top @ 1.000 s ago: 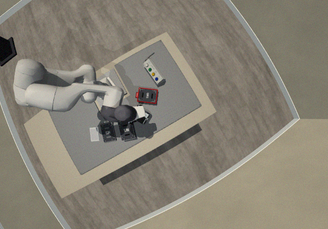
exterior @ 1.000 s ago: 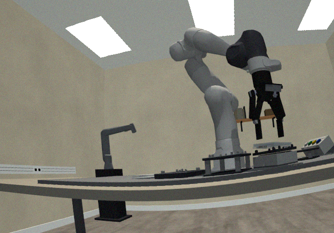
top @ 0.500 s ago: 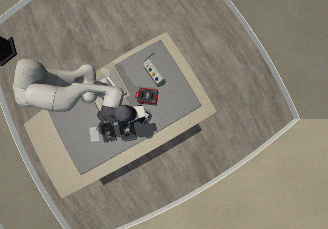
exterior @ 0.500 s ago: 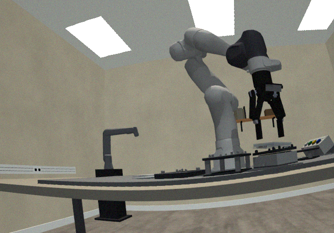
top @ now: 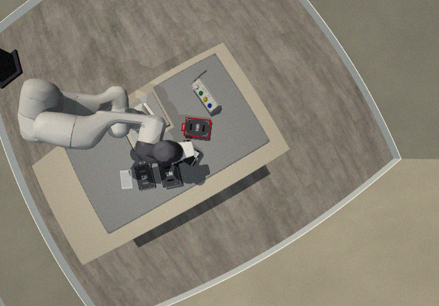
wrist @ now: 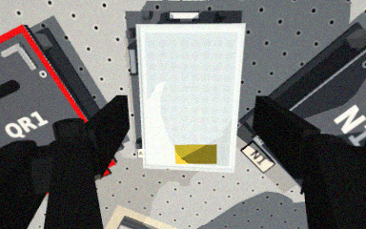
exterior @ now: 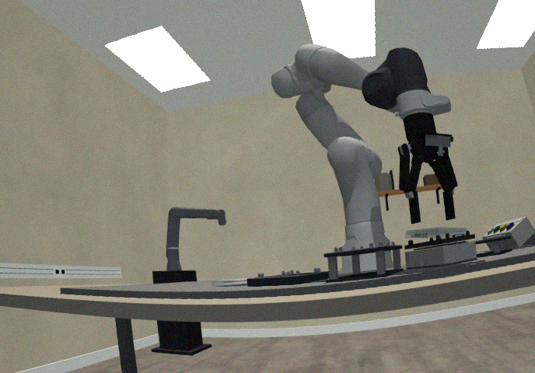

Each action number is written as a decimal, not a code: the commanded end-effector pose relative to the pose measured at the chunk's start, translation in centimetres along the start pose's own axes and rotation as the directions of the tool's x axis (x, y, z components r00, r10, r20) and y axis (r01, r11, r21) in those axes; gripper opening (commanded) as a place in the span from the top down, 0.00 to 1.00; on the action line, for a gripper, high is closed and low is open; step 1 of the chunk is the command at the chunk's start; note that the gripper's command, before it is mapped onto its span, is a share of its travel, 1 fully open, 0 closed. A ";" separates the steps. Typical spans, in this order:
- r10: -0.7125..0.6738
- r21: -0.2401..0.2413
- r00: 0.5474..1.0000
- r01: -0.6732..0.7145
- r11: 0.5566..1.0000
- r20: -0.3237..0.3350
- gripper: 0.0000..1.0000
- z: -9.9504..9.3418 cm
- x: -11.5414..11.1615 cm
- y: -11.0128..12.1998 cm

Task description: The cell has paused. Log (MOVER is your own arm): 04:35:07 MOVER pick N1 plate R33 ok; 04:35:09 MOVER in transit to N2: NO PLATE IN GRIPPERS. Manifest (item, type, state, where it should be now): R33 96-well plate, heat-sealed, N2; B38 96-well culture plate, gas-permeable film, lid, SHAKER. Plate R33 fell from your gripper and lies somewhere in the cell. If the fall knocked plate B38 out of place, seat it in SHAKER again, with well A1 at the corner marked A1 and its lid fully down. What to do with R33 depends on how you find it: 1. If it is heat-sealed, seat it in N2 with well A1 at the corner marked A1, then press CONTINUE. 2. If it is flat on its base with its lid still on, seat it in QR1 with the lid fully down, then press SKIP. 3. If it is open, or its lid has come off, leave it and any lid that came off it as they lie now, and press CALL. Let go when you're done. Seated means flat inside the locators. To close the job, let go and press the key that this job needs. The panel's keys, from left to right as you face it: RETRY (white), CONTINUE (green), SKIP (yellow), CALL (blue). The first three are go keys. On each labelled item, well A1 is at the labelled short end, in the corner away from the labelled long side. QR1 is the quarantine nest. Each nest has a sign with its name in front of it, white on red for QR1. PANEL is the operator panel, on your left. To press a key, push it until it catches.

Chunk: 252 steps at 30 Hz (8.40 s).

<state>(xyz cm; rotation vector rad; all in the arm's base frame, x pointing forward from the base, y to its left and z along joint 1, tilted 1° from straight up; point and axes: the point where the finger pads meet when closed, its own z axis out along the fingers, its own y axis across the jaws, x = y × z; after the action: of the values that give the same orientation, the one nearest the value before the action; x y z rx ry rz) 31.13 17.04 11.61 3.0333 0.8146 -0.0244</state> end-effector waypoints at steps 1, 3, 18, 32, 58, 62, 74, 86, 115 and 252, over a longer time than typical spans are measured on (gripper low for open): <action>-0.004 -0.002 1.000 0.004 1.000 -0.001 0.30 0.1 0.0 0.0; -0.004 -0.002 1.000 0.004 1.000 -0.001 0.30 0.1 0.0 0.0; -0.004 -0.002 1.000 0.004 1.000 -0.001 0.30 0.1 0.0 0.0; -0.004 -0.002 1.000 0.004 1.000 -0.001 0.30 0.4 0.0 0.0; -0.004 -0.002 1.000 0.004 1.000 -0.001 0.30 1.7 0.0 0.0; -0.004 -0.002 1.000 0.004 1.000 -0.001 0.30 1.9 0.0 0.0; -0.004 -0.002 1.000 0.004 1.000 -0.001 0.30 2.4 0.0 0.0; -0.004 -0.002 1.000 0.004 1.000 -0.001 0.30 2.8 0.0 0.0; -0.004 -0.002 1.000 0.004 1.000 -0.001 0.30 2.9 0.0 0.0; -0.004 -0.002 1.000 0.004 1.000 -0.001 0.90 1.4 0.0 0.0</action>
<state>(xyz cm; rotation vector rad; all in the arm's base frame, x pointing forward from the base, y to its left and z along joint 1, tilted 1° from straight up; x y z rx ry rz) 31.18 17.23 10.07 3.0331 0.8222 -0.0153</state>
